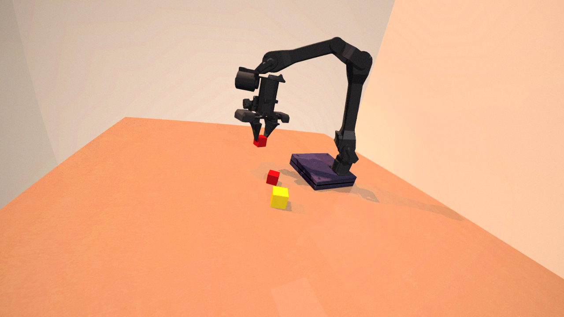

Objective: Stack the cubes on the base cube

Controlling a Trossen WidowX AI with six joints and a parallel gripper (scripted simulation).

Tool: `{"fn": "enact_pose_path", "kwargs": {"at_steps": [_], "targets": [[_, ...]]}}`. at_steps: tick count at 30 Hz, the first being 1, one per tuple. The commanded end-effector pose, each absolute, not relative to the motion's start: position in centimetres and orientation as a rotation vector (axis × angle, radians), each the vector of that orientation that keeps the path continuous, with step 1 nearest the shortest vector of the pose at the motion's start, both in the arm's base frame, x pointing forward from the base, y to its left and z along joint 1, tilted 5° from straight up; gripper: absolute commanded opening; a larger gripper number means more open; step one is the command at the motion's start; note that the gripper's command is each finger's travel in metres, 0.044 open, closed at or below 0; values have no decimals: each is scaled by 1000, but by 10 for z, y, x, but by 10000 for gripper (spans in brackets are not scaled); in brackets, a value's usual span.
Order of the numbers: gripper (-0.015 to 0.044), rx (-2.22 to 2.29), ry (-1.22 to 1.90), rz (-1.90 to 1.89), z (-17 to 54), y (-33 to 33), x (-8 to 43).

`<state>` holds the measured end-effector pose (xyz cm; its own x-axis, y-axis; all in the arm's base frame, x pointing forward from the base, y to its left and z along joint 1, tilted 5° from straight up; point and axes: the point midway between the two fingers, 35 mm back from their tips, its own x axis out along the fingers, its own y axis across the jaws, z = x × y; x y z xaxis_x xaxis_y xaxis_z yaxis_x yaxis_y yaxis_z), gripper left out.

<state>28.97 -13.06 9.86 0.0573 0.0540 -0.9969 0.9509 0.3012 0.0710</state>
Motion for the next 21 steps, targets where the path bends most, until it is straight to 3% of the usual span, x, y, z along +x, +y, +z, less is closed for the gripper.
{"fn": "enact_pose_path", "kwargs": {"at_steps": [1,21], "targets": [[105,1041,1312,-902,116,-131,289],[105,852,1384,-721,127,-99,299]]}}
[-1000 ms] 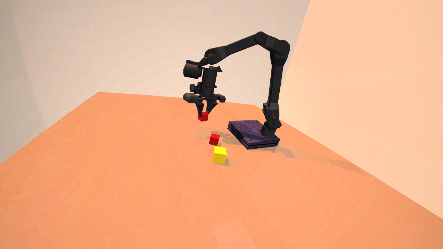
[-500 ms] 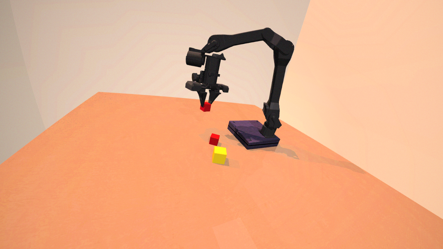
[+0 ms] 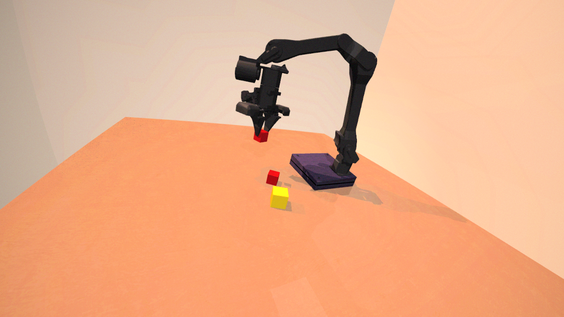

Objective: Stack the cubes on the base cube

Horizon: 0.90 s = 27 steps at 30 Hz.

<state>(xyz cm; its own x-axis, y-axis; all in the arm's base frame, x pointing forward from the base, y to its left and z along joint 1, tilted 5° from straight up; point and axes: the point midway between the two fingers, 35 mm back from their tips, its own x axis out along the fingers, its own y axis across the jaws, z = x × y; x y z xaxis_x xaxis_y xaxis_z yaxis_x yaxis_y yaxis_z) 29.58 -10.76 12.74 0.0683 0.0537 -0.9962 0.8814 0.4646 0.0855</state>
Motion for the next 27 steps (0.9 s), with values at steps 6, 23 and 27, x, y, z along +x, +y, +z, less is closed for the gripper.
{"fn": "enact_pose_path", "kwargs": {"at_steps": [6,23,27], "targets": [[105,744,1417,-616,125,-80,305],[105,434,1480,-318,120,-26,316],[105,361,1488,-247,118,-13,317]]}}
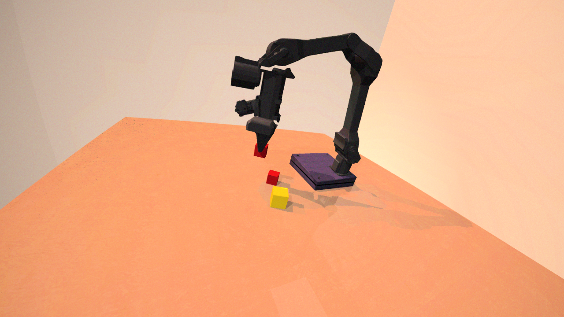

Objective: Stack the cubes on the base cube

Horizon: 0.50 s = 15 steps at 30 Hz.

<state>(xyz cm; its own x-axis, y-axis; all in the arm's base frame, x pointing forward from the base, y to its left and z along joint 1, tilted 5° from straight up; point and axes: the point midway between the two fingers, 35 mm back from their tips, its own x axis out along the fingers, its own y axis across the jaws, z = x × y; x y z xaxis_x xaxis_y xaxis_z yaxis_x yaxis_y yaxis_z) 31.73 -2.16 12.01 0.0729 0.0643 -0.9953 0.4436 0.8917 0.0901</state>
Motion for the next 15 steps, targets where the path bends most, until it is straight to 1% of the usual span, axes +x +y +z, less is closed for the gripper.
{"fn": "enact_pose_path", "kwargs": {"at_steps": [1,15], "targets": [[105,343,1490,-229,118,-9,318],[105,87,1498,18,114,37,317]]}}
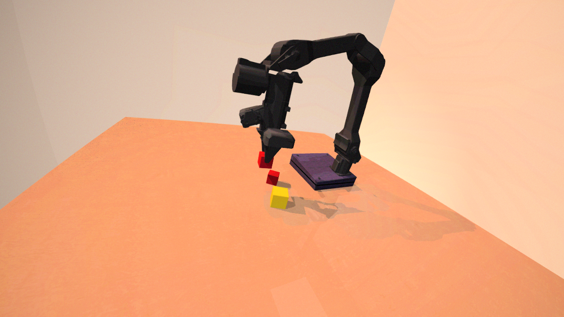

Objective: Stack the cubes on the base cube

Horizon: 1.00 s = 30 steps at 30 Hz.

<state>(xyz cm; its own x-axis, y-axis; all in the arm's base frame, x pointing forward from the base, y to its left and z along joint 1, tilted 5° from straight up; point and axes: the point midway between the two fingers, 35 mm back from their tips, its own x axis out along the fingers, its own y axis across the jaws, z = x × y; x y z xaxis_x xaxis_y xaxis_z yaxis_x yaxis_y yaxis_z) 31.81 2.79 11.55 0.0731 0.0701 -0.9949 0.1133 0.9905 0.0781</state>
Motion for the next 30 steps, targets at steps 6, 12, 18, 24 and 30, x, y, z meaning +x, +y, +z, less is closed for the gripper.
{"fn": "enact_pose_path", "kwargs": {"at_steps": [6,12,18,24,30], "targets": [[105,-22,1492,124,112,57,314],[105,-132,1480,230,110,76,311],[105,-240,1463,336,108,95,306],[105,-267,1458,362,108,100,305],[105,-267,1458,362,108,100,305]]}}
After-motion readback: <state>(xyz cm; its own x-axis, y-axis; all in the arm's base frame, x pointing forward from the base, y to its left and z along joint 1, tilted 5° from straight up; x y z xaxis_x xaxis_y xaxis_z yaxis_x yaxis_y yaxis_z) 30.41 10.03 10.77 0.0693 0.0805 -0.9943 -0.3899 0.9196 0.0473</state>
